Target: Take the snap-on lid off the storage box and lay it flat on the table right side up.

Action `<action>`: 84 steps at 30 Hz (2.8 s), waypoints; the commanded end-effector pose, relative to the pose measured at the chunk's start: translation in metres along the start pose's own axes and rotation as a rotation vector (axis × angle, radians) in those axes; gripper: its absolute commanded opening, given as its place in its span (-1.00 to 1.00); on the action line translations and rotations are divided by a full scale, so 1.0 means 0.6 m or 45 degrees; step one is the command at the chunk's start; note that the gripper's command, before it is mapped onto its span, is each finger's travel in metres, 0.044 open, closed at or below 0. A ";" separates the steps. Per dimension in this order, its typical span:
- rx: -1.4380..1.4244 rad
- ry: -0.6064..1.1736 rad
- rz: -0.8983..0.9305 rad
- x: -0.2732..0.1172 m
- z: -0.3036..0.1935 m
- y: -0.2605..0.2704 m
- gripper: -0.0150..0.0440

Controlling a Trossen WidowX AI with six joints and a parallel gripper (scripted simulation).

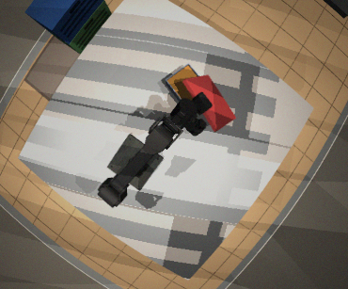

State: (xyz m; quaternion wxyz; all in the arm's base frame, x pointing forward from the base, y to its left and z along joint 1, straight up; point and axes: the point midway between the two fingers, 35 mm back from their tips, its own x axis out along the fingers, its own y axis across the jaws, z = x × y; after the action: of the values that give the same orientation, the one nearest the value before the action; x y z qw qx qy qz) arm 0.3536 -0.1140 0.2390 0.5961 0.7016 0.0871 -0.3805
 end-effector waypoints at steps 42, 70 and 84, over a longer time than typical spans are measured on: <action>-0.009 -0.001 0.023 -0.019 0.146 -0.004 -0.49; -0.014 -0.005 0.023 -0.028 0.238 -0.011 -0.49; -0.016 -0.007 0.022 -0.032 0.285 -0.014 -0.49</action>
State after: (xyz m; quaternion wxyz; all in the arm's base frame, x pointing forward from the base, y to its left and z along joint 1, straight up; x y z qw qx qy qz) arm 0.2634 -0.2553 0.2404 0.5986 0.6995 0.0843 -0.3810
